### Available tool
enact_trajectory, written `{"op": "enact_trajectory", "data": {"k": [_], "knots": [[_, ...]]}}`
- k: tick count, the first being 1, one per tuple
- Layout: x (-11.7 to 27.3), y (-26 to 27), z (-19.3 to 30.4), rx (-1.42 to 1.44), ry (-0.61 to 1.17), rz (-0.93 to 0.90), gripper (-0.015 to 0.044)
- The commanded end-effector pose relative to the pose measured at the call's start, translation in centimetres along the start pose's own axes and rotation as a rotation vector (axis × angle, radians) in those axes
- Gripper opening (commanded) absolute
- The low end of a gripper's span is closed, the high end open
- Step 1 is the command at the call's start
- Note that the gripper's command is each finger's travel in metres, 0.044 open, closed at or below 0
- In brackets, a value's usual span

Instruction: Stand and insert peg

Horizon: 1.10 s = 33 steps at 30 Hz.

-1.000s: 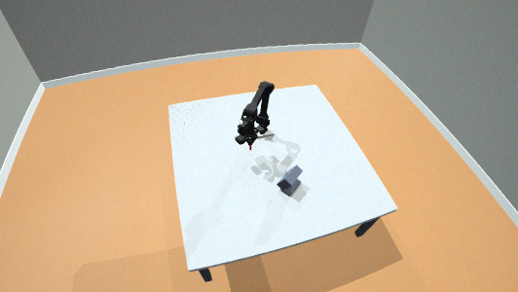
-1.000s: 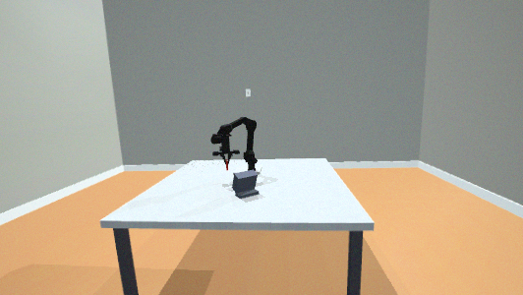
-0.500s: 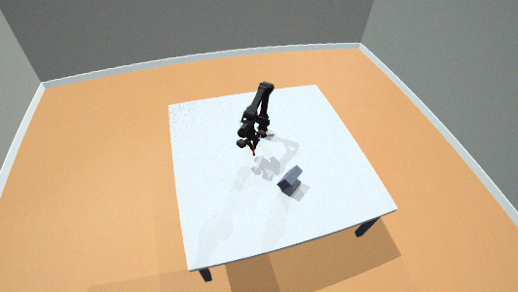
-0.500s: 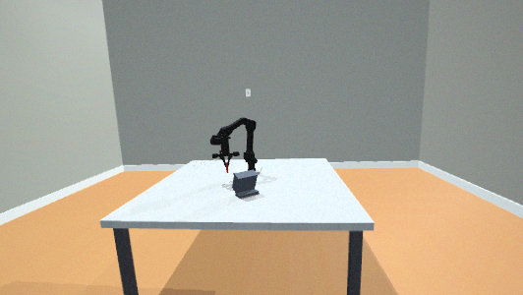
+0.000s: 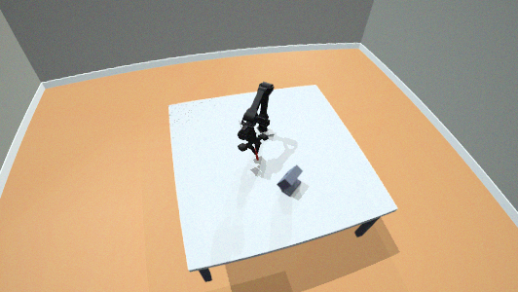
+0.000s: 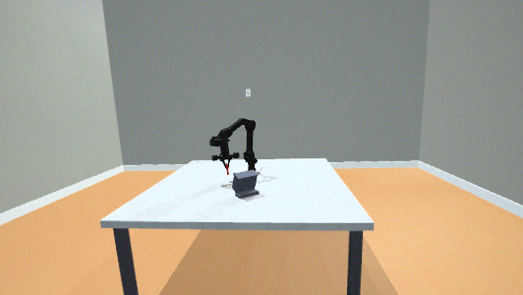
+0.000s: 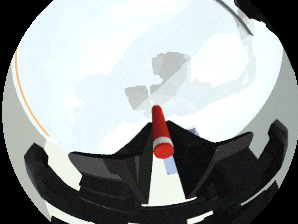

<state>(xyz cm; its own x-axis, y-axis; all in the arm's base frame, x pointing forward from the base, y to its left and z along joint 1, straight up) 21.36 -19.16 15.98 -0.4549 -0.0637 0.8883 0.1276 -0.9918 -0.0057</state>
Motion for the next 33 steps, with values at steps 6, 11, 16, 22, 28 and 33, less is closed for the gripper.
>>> {"op": "enact_trajectory", "data": {"k": [6,11,16,22,28,33], "knots": [[-1.0,0.0,1.0,-0.017,0.096,0.026,0.0],[-1.4,0.1,1.5,-0.02,0.151,0.039,0.0],[-1.7,0.1,2.1,-0.023,0.205,0.054,0.0],[-2.1,0.0,2.8,-0.024,0.268,0.074,0.0],[-2.4,-0.1,3.4,-0.023,0.33,0.096,0.0],[-2.7,-0.2,3.9,-0.021,0.381,0.117,0.0]]}}
Point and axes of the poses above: the point midway between the two fingers, 35 mm back from their tips, its own x axis back along the fingers, its own y axis across the jaws, z = x × y, the point moved 4 cm from there along x, back along the fingers, and after that the axes turned 2 degrees about x, right-handed, at the moved point
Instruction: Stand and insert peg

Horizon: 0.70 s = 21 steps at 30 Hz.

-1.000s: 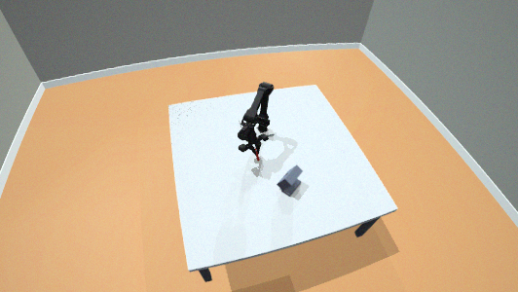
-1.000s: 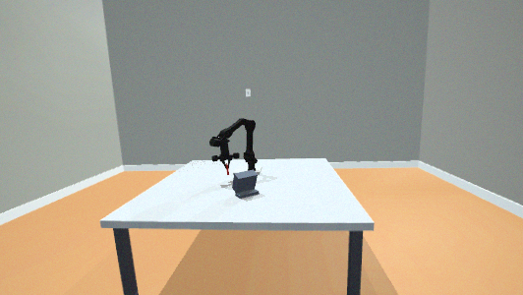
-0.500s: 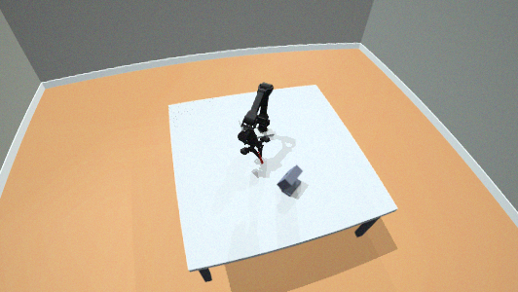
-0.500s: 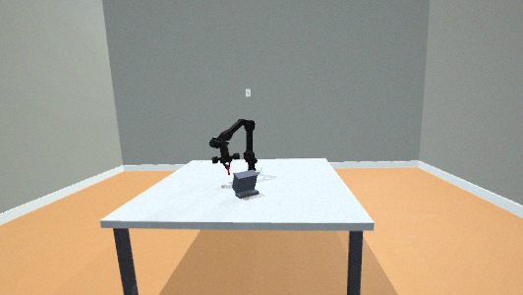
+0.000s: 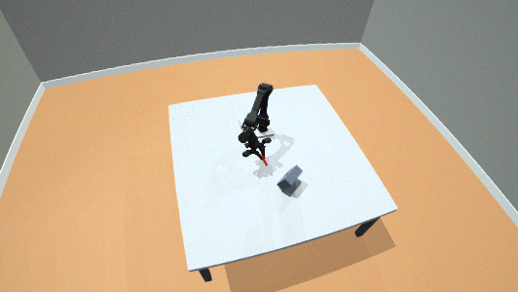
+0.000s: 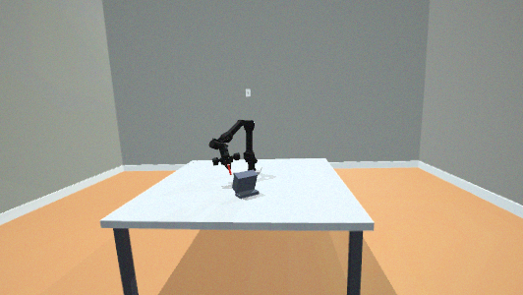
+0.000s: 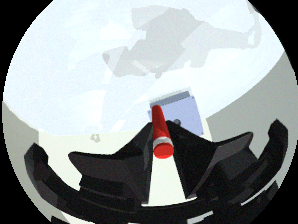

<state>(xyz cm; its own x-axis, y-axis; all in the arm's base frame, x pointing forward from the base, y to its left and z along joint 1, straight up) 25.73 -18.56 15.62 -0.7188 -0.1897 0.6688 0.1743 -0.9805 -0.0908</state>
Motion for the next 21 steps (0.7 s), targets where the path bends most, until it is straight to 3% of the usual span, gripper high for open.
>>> {"op": "enact_trajectory", "data": {"k": [1,21], "knots": [[-0.4,-0.1,0.1,-0.009,0.037,0.023,0.0],[-1.6,-0.7,1.4,0.001,0.194,0.106,0.0]]}}
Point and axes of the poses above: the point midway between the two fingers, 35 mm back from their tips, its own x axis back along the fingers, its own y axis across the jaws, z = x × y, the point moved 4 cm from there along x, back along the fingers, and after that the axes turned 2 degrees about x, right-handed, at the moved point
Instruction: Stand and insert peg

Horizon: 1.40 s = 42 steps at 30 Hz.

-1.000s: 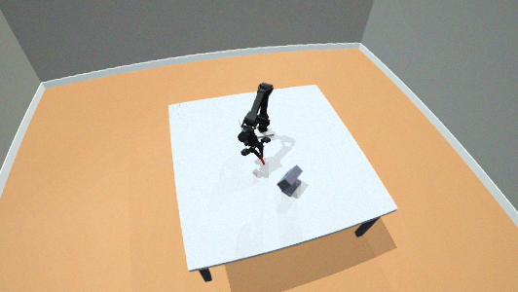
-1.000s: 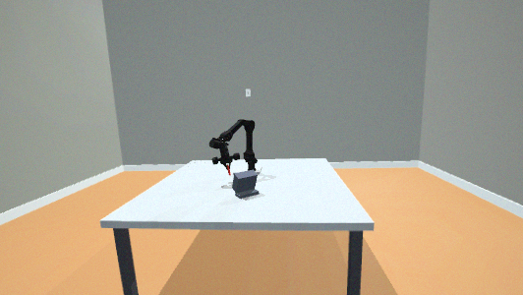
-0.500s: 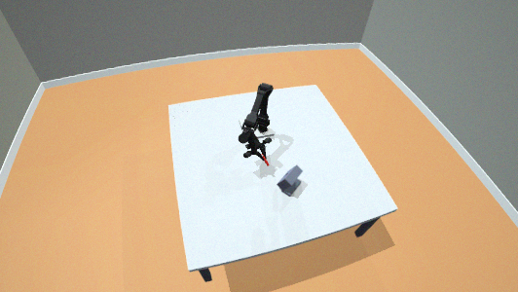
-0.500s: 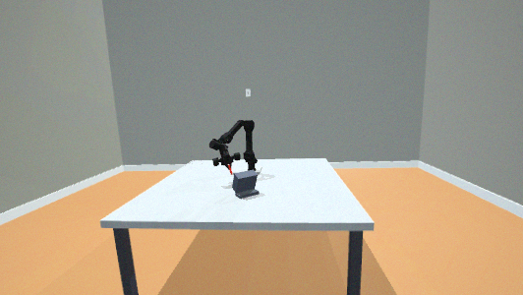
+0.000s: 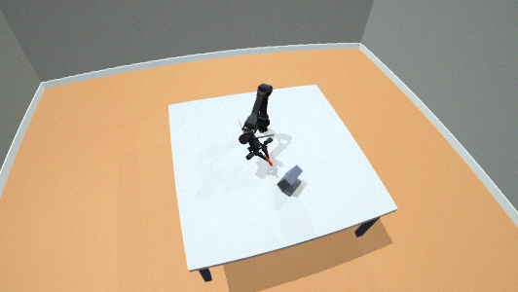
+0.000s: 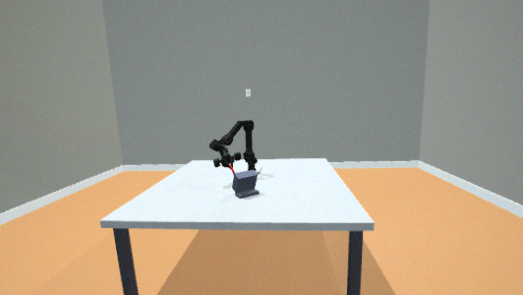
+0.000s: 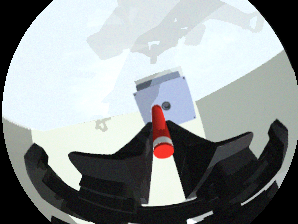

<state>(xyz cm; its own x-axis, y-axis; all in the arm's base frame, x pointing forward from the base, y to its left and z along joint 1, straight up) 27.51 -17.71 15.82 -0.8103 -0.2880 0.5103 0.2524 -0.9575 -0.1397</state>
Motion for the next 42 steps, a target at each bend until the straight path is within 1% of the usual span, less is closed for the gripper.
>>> {"op": "enact_trajectory", "data": {"k": [1,42], "knots": [[-0.4,-0.1,-0.1,-0.008,0.011,0.012,0.0],[-5.7,-1.2,1.3,0.003,0.115,0.083,0.0]]}}
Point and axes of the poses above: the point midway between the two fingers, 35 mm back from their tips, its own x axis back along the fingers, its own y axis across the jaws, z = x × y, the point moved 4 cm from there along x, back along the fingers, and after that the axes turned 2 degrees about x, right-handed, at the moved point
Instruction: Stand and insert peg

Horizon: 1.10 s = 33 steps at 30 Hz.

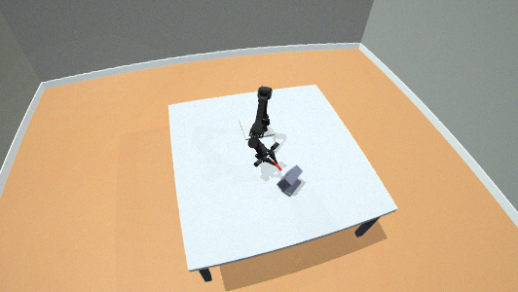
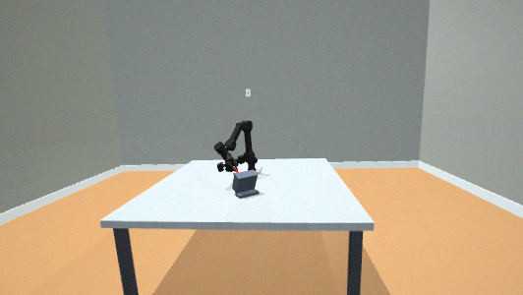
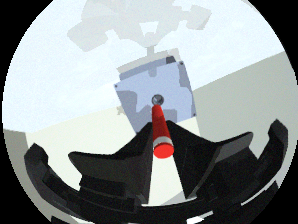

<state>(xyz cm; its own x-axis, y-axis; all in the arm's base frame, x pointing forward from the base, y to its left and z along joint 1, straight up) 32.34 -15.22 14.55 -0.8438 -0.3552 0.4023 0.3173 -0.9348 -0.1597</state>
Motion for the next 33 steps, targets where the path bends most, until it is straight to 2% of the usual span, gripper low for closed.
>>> {"op": "enact_trajectory", "data": {"k": [1,33], "knots": [[-0.5,-0.2,-0.2,-0.011,0.005,0.012,0.0],[-2.9,-0.3,-0.1,0.013,0.022,0.024,0.0]]}}
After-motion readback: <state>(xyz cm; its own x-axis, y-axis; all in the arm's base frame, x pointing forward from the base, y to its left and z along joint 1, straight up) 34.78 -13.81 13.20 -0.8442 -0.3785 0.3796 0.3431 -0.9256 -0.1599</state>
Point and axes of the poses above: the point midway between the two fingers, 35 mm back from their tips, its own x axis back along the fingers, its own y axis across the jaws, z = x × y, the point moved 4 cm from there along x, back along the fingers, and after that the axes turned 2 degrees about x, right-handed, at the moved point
